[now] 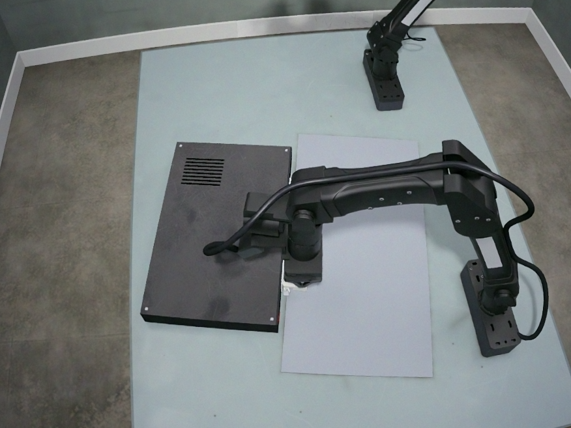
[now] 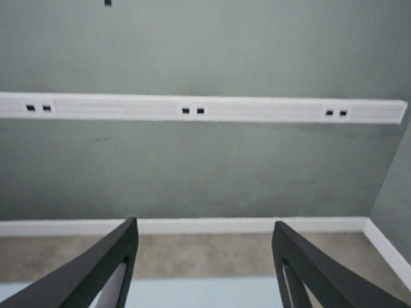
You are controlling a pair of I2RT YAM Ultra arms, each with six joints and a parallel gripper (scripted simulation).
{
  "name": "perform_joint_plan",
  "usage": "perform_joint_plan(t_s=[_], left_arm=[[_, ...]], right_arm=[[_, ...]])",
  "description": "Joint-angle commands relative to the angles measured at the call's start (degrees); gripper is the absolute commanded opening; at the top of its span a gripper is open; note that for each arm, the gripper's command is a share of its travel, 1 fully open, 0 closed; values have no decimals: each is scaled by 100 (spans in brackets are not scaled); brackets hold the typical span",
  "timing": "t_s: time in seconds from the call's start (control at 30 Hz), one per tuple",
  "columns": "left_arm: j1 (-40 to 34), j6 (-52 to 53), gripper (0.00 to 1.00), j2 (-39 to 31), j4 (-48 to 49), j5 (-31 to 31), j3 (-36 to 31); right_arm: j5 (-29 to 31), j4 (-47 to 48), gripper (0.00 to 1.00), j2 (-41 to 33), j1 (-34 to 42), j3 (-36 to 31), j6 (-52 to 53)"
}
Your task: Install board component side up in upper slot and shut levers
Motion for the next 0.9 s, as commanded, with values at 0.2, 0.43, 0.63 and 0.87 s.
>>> perform_joint_plan(t_s=[0.2, 0.43, 0.63, 0.87], left_arm=[[58, 3, 75, -48, -99, -25, 34], [51, 114, 100, -574, 1392, 58, -657], [48, 202, 100, -1594, 3081, 101, -2204], [58, 258, 100, -2252, 4439, 157, -3388]], right_arm=[[-386, 331, 64, 73, -193, -68, -8], [-388, 333, 64, 71, -194, -69, -8], [-389, 333, 64, 71, -194, -69, -8], [-389, 333, 64, 71, -194, -69, -8]])
